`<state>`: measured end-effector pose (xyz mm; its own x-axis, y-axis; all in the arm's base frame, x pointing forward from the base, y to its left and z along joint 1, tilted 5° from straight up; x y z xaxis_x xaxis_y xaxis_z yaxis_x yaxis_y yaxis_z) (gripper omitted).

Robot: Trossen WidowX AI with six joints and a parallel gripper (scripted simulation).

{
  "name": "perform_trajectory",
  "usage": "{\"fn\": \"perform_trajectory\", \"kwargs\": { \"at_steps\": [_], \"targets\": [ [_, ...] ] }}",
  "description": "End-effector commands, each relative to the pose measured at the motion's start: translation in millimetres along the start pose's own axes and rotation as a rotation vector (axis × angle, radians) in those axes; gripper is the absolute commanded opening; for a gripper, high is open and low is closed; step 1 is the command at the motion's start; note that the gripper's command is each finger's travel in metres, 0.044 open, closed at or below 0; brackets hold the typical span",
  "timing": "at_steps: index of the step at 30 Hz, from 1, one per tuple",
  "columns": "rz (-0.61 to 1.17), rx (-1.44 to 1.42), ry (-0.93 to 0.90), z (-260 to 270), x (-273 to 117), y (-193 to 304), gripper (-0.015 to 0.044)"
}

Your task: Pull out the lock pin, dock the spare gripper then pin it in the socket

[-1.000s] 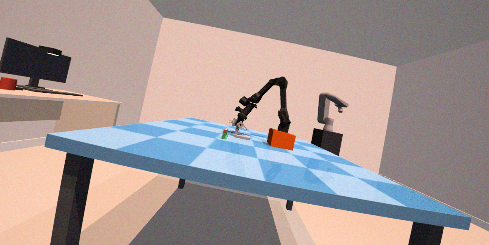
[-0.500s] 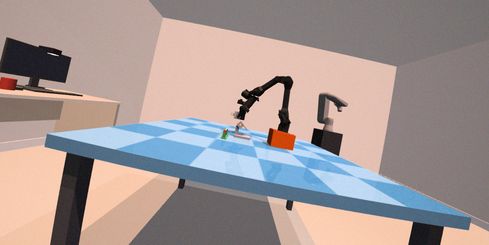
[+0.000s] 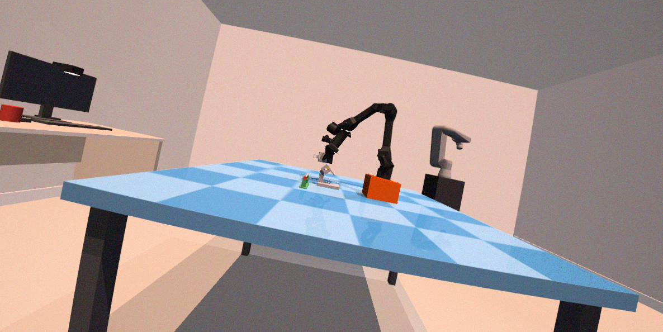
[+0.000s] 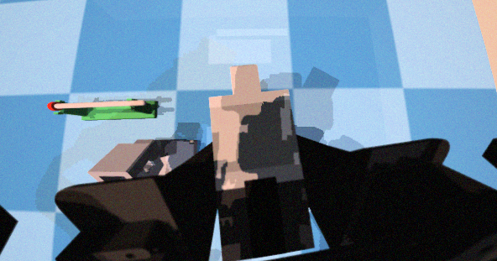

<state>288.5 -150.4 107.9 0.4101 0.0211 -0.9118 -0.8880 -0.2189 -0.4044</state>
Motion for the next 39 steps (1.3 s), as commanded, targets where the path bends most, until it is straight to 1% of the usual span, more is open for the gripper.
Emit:
{"fn": "perform_trajectory", "kwargs": {
  "at_steps": [1, 22, 39],
  "targets": [
    [0.012, 0.01, -0.008, 3.4, -1.0, -4.3, 0.0],
    [0.206, 0.048, -0.121, 50.7, -3.6, -22.7, 0.0],
    [0.408, 0.1, -0.146, 87.5, -15.7, -27.6, 0.0]
  ]
}}
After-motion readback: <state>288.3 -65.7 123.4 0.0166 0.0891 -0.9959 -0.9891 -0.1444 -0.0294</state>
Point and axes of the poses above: the point midway between the two fingers, 35 mm back from their tips, its own x axis out along the fingers, its own z axis across the jaws, y = z × x, the point moved 7 cm from there along -x, back along the fingers, and after that the axes turned 9 degrees about -x, right-handed, at the moved point
